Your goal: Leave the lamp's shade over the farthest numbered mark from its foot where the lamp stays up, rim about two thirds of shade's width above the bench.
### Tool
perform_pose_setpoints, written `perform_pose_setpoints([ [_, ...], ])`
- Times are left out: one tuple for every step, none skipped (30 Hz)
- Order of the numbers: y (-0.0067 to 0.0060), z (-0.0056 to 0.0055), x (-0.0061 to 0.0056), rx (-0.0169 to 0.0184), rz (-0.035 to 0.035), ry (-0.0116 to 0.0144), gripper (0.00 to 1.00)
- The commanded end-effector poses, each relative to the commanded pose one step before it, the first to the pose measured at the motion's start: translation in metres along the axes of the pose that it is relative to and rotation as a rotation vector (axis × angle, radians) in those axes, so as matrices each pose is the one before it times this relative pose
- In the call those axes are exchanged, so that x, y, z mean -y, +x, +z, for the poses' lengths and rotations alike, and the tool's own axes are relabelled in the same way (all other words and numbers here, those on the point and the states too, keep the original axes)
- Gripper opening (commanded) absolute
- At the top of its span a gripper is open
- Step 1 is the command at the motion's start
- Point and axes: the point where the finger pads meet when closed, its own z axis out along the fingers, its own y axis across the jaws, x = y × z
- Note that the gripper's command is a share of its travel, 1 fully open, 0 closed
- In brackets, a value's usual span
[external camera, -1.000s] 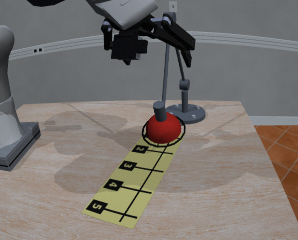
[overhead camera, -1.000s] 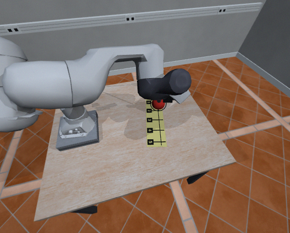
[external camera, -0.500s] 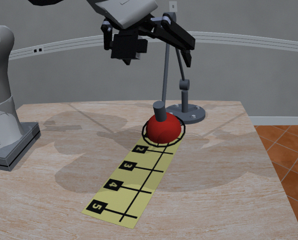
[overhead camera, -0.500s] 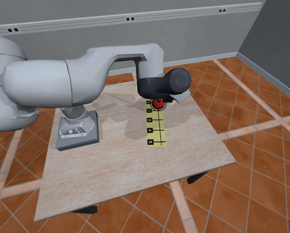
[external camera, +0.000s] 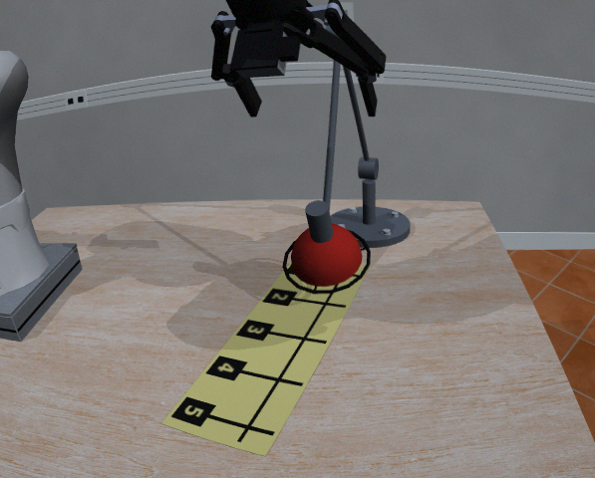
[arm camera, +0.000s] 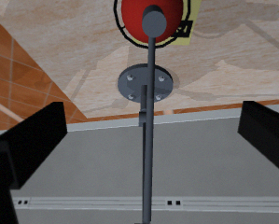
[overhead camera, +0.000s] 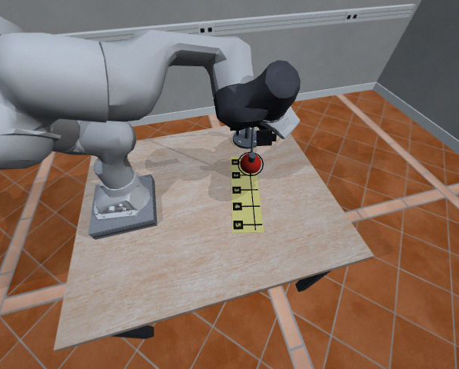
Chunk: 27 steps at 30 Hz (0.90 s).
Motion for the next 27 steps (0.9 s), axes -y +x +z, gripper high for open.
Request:
perform_pose_setpoints([
  [-0.00063,0.00248,-0.00311,-0.01059,0.03993,-0.00806,1.0],
  [0.00002,0.00267,0.00015,0.00049,-0.00186,0.00038,1.0],
  [0.00002,0.00267,0.00014,0.00049,-0.00186,0.00038,1.0],
  [0.00003,0.00267,0.00014,0.00049,-0.00186,0.00038,1.0],
  [0.00003,0.00267,0.00014,0.00049,-0.00186,0.00038,1.0],
  [0.00003,0.00267,0.00014,0.00049,-0.00186,0.00038,1.0],
  [0.00003,0.00267,0.00014,0.00049,-0.00186,0.00038,1.0],
  [0.00003,0.00267,0.00014,0.00049,-0.00186,0.00038,1.0],
  [0.00003,0.00267,0.00014,0.00049,-0.00186,0.00038,1.0],
  [0.00003,0.00267,0.00014,0.00049,-0.00186,0.00038,1.0],
  [0.00004,0.00267,0.00014,0.00049,-0.00186,0.00038,1.0],
  [0.00004,0.00267,0.00014,0.00049,-0.00186,0.00038,1.0],
  [0.00004,0.00267,0.00013,0.00049,-0.00186,0.00038,1.0],
  [0.00004,0.00267,0.00013,0.00049,-0.00186,0.00038,1.0],
  [0.00004,0.00267,0.00013,0.00049,-0.00186,0.00038,1.0],
  [0.0,0.0,0.0,0.0,0.0,0.0,1.0],
  [0.0,0.0,0.0,0.0,0.0,0.0,1.0],
  [0.00007,0.00255,-0.0006,-0.00042,0.00127,-0.00148,1.0],
  [0.00007,0.00255,-0.00059,-0.00042,0.00127,-0.00148,1.0],
  [0.00007,0.00255,-0.00059,-0.00042,0.00127,-0.00148,1.0],
  [0.00007,0.00255,-0.00058,-0.00042,0.00127,-0.00148,1.0],
  [0.00007,0.00255,-0.00058,-0.00042,0.00127,-0.00148,1.0],
  [0.00007,0.00255,-0.00058,-0.00042,0.00127,-0.00148,1.0],
  [0.00007,0.00255,-0.00057,-0.00042,0.00127,-0.00148,1.0],
  [0.00006,0.00255,-0.00057,-0.00042,0.00127,-0.00148,1.0],
  [0.00006,0.00256,-0.00056,-0.00042,0.00127,-0.00148,1.0],
  [0.00006,0.00256,-0.00056,-0.00042,0.00127,-0.00148,1.0],
])
